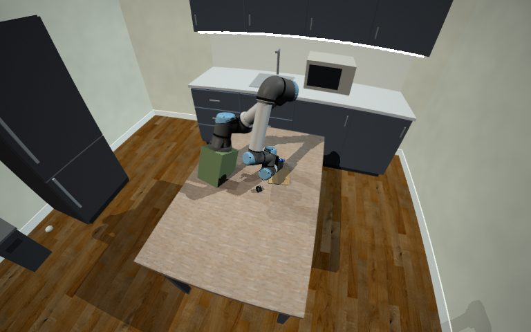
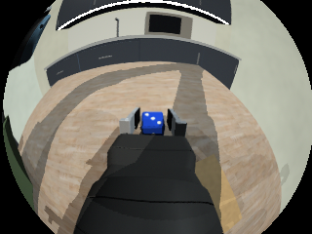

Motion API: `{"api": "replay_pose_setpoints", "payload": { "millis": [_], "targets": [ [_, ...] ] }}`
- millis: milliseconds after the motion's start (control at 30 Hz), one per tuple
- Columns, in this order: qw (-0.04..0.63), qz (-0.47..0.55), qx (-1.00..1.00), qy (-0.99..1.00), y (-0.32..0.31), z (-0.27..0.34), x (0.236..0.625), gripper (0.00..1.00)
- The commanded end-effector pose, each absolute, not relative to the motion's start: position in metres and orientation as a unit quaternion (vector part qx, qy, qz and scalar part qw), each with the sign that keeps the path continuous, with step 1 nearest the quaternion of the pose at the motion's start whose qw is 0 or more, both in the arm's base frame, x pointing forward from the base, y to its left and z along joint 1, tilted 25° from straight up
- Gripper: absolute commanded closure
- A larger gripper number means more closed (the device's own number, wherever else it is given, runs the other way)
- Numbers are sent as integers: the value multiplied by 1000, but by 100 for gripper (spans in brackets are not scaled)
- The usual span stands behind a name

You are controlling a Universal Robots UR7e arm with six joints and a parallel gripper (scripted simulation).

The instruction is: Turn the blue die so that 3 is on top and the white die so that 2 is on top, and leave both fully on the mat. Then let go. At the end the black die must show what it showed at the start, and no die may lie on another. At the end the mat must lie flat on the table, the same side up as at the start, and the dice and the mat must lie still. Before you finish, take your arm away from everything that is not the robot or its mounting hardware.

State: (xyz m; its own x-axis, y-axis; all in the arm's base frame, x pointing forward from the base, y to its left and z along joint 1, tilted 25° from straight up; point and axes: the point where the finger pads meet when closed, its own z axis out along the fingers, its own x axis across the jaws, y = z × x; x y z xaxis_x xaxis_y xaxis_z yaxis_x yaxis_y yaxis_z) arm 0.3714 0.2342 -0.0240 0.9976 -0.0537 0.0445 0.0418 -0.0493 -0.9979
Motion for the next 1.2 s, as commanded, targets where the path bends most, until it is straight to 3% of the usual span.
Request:
{"api": "replay_pose_setpoints", "payload": {
  "millis": [0, 1167],
  "targets": [
    [689, -34, -724, 4, 234, -25, 372, 13],
    [689, -34, -724, 4, 184, -21, 369, 13]
  ]
}}
